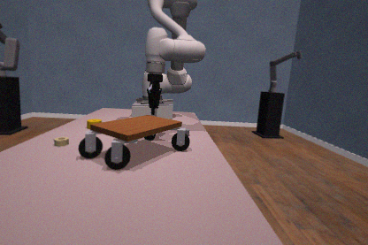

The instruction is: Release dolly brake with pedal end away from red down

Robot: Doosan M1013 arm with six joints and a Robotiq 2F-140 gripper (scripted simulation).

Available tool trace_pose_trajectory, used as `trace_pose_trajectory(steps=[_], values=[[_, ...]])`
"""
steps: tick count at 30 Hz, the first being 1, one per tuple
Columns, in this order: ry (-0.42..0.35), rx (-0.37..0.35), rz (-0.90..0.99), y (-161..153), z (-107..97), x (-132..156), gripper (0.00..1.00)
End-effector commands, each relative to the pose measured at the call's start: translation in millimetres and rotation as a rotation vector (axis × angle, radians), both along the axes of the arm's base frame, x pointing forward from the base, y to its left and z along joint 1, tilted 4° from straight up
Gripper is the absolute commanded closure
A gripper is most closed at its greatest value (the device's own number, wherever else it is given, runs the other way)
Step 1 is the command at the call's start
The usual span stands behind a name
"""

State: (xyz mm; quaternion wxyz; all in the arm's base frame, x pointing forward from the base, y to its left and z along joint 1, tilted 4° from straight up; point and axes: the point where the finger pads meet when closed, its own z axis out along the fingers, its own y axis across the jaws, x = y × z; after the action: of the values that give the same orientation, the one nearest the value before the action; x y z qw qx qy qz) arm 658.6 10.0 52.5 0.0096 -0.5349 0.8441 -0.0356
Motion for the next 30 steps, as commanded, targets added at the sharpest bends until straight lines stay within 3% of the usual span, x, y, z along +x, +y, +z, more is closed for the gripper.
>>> trace_pose_trajectory(steps=[1,17,30], values=[[0.0,-0.002,0.001,-2,-3,0,1.0],[0.0,-0.002,0.001,-2,3,0,1.0],[0.0,-0.002,0.001,1,57,-3,1.0]])
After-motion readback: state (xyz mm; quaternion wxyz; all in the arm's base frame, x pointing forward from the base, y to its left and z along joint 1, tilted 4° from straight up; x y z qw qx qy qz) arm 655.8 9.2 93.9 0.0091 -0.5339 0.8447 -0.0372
